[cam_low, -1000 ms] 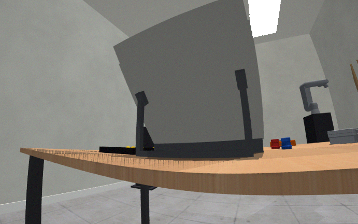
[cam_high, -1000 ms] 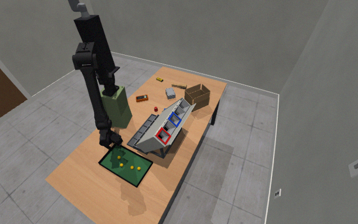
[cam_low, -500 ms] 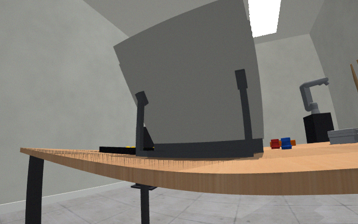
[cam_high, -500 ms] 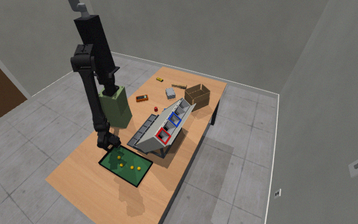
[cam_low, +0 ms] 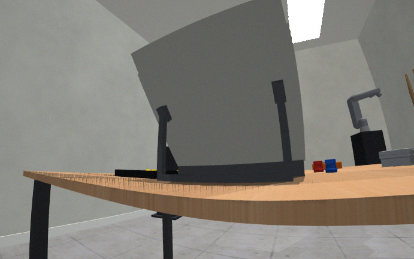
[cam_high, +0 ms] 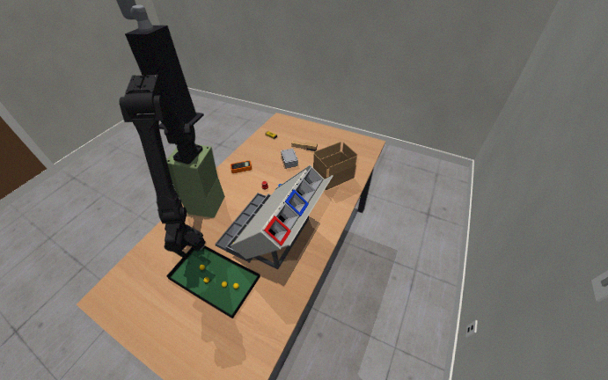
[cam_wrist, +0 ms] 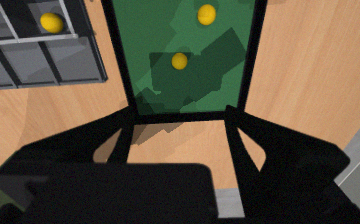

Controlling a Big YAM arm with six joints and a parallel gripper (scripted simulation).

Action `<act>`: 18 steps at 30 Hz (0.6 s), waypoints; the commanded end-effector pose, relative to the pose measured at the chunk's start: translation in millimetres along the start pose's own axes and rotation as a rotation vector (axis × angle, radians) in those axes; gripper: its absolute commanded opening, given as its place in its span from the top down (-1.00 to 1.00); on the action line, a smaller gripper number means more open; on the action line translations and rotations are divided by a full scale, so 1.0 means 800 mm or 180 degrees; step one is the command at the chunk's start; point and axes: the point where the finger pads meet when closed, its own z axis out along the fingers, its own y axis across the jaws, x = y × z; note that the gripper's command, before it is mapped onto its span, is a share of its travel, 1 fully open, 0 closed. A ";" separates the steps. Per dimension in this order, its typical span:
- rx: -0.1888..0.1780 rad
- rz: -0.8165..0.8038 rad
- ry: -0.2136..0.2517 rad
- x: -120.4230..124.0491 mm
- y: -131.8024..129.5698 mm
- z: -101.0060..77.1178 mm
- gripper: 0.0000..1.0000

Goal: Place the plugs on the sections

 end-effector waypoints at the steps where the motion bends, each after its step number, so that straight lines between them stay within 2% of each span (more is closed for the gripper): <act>1: 0.0020 -0.0012 -0.0024 -0.002 -0.010 0.005 -0.60; 18: 0.0033 -0.0003 -0.0029 -0.003 -0.010 0.004 -0.60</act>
